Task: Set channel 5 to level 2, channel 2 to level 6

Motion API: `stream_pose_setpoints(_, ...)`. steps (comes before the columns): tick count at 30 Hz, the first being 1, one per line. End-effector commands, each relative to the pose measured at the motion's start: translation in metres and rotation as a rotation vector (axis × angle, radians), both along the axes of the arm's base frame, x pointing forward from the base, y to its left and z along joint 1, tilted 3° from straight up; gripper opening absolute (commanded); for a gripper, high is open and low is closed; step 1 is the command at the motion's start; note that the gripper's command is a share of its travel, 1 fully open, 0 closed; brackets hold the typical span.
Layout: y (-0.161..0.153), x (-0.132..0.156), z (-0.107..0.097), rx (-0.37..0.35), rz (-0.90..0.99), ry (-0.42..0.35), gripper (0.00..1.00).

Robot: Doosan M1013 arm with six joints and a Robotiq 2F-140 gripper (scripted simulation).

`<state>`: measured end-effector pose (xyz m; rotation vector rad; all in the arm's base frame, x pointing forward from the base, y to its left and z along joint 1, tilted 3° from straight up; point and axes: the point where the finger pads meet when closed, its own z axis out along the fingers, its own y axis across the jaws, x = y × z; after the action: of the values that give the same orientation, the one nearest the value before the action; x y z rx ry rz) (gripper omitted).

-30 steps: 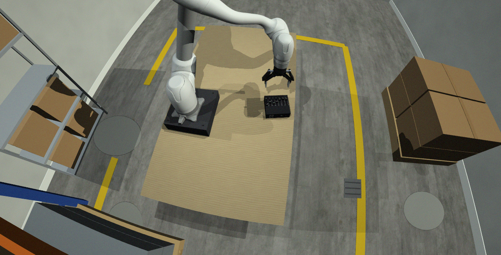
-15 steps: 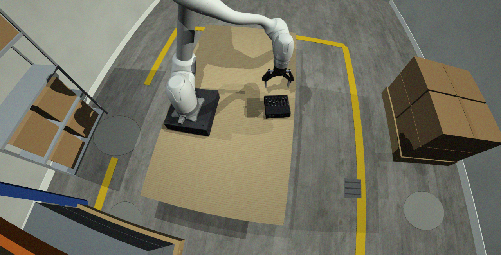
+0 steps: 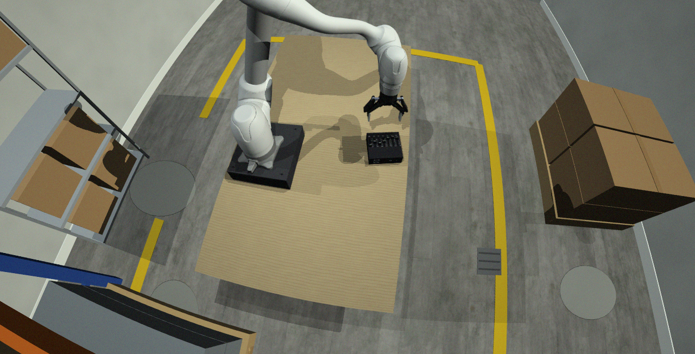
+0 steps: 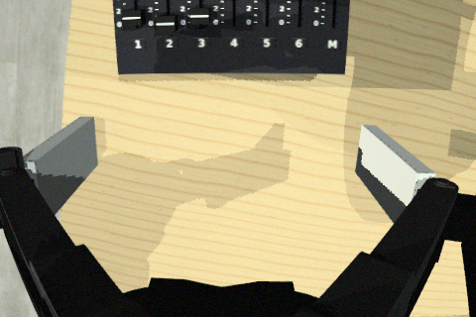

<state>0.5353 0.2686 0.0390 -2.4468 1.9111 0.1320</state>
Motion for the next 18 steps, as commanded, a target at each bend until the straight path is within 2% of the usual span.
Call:
stream_pose_setpoints(1,0.000,0.000,0.000,0.000,0.001,0.000,1.00)
stream_pose_setpoints(8,-0.007,0.003,0.004,0.002,0.107,-0.009,1.00)
stream_pose_setpoints(13,-0.030,0.011,0.017,0.005,0.451,-0.035,1.00)
stream_pose_setpoints(18,-0.061,0.020,0.034,-0.006,0.707,-0.052,1.00)
